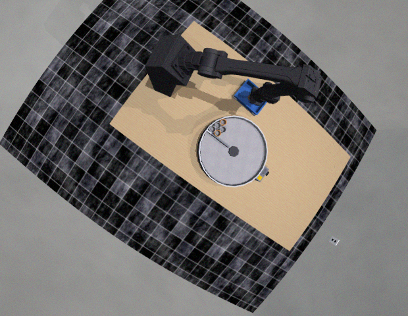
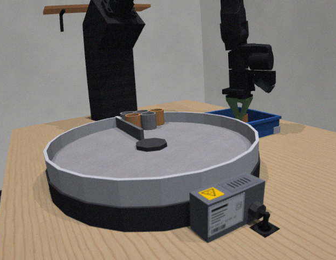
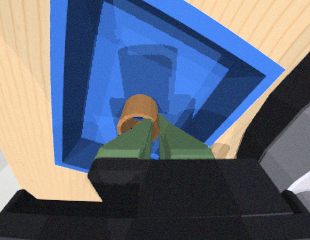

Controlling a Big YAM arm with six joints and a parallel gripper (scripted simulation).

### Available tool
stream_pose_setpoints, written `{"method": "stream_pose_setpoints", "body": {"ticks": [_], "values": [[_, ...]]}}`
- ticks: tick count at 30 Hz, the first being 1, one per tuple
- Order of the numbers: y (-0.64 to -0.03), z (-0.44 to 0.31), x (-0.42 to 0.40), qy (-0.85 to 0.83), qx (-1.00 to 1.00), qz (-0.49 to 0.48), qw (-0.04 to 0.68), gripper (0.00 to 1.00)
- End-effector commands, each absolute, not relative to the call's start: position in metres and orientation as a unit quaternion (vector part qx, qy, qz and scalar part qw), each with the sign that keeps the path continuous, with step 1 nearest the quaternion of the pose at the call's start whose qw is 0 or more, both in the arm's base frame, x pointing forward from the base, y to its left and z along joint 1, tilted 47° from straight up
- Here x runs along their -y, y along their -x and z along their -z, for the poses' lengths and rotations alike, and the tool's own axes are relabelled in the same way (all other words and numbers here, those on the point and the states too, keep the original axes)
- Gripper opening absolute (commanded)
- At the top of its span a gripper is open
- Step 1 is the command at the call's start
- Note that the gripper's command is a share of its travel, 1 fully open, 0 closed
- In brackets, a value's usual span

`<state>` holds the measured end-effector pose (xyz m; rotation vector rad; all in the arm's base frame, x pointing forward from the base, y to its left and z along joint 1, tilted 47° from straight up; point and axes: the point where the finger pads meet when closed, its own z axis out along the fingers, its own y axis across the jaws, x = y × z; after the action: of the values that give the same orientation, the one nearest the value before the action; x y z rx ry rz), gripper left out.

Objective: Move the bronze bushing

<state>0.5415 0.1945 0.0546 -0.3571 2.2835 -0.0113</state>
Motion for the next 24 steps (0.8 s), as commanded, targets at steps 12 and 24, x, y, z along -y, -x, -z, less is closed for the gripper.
{"method": "stream_pose_setpoints", "body": {"ticks": [12,24], "values": [[-0.5522,-0.0419,-0.1889,0.141,-0.905,0.009,0.402,0.0],[-0.5528,-0.0414,-0.189,0.14,-0.905,0.009,0.402,0.0]]}}
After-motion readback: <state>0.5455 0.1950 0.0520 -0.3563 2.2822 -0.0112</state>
